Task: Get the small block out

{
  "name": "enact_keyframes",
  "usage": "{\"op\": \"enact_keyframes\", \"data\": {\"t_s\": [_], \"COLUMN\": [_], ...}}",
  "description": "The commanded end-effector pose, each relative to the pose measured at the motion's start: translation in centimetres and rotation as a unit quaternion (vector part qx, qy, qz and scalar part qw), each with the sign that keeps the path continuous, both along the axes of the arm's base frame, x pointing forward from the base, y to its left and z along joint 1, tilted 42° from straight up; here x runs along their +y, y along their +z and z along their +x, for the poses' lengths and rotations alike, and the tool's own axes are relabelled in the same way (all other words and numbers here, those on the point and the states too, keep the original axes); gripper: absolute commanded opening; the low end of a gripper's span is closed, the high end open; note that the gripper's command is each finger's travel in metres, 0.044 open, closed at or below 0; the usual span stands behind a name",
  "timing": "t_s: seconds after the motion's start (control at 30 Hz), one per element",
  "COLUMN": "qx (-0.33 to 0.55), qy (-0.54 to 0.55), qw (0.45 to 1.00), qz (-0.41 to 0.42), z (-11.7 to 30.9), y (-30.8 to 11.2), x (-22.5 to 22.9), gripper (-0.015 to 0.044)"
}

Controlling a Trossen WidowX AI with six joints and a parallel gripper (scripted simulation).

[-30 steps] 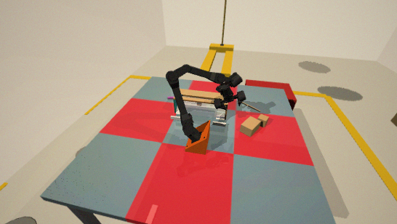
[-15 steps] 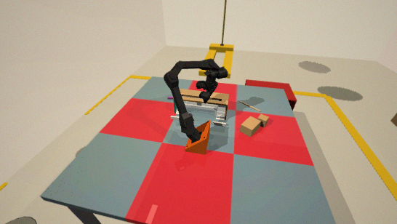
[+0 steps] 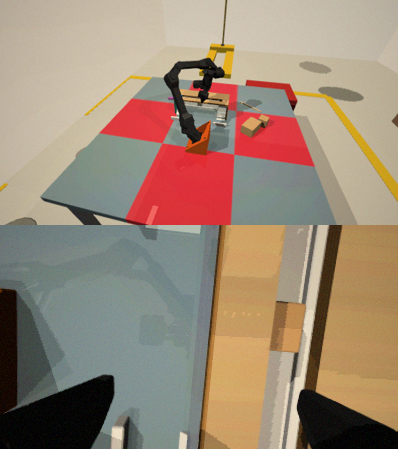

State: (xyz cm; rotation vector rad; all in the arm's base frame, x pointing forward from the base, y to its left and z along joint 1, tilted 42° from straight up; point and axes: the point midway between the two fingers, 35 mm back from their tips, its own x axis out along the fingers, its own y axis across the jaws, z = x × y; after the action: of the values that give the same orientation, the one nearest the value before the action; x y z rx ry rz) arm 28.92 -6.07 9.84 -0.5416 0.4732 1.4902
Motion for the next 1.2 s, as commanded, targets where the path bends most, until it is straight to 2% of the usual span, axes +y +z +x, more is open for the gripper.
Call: {"op": "enact_keyframes", "data": {"t_s": [0.0,1.17], "qx": [0.005,0.017], "qy": [0.001,0.010], "qw": [1.000,1.000], "qz": [0.004,0.007], "z": [0.0,0.2], "y": [-0.5,-5.0], "x": [0.5,4.0], "gripper": [0.0400,0.0400]}}
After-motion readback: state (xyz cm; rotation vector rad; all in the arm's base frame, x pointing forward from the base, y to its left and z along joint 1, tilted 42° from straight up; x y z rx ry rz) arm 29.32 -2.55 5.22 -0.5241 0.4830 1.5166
